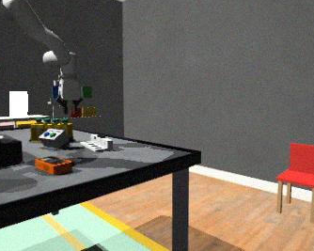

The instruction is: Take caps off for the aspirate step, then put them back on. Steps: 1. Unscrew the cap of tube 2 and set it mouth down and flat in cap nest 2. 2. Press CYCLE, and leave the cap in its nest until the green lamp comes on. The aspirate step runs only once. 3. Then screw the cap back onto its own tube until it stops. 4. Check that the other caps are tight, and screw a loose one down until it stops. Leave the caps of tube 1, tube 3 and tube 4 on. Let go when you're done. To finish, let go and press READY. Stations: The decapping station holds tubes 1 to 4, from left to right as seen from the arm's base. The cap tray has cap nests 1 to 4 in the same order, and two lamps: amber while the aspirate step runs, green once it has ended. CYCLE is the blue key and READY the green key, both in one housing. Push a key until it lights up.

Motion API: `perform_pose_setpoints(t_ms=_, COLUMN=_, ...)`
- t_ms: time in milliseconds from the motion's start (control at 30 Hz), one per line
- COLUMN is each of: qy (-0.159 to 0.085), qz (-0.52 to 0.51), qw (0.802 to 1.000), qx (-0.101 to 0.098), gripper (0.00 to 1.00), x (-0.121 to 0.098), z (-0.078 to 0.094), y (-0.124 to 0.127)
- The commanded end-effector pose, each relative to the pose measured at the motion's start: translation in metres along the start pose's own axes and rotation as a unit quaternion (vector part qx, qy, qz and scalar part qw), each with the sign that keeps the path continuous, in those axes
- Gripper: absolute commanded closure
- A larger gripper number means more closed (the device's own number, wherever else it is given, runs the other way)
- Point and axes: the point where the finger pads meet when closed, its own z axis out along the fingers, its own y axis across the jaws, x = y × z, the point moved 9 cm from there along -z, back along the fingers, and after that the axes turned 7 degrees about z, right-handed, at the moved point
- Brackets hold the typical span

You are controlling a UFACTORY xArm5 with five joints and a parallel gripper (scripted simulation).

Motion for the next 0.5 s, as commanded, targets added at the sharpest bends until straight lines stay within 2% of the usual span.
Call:
perform_pose_setpoints(t_ms=0, qy=0.001, qz=-0.042, qw=0.999, qx=-0.001, gripper=0.54, x=0.0001, z=-0.0011, y=0.0010)
perform_pose_setpoints(t_ms=467, qy=0.000, qz=-0.141, qw=0.990, qx=0.000, gripper=0.54, x=0.0004, z=-0.0011, y=0.0011)
